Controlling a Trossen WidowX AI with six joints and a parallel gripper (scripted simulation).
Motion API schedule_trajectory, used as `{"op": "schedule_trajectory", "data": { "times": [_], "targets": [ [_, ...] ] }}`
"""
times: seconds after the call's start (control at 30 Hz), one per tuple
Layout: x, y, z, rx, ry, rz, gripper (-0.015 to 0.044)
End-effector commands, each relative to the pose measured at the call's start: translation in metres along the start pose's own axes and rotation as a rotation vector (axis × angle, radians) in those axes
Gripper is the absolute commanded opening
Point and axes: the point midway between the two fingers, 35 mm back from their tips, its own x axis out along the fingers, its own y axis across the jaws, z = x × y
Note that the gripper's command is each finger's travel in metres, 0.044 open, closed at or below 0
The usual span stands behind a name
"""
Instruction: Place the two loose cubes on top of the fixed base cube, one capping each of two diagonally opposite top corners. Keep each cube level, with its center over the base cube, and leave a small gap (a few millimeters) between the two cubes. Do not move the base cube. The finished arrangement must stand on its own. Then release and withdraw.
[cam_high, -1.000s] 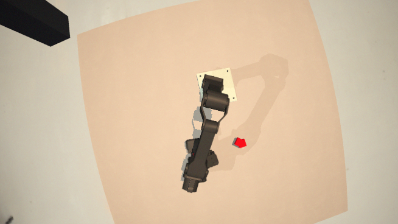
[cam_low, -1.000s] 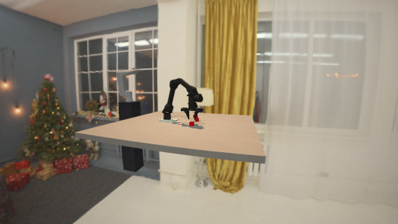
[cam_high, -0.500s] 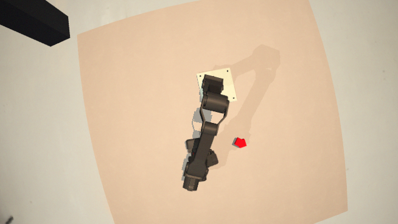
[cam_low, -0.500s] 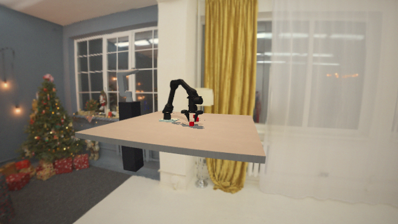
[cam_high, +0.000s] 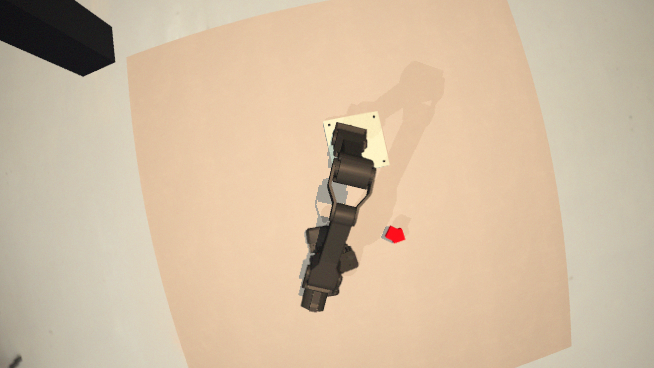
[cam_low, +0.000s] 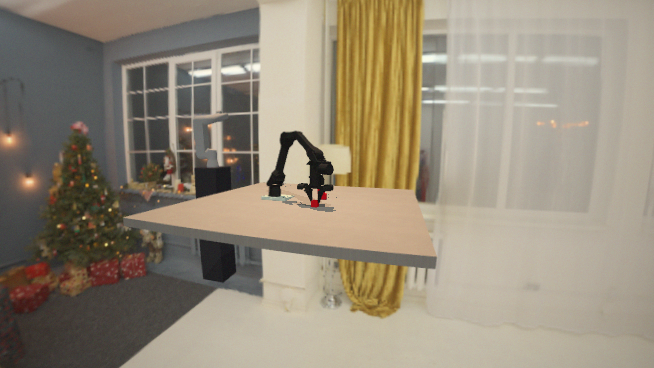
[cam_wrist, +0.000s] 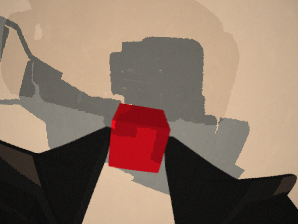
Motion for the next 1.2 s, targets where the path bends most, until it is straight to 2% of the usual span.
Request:
{"op": "schedule_trajectory", "data": {
  "times": [0.0,1.17],
  "targets": [
    [0.003,0.001,0.000,0.006,0.000,0.007,0.0105],
    [-0.099,-0.002,-0.001,0.006,0.001,0.006,0.0105]
  ]
}}
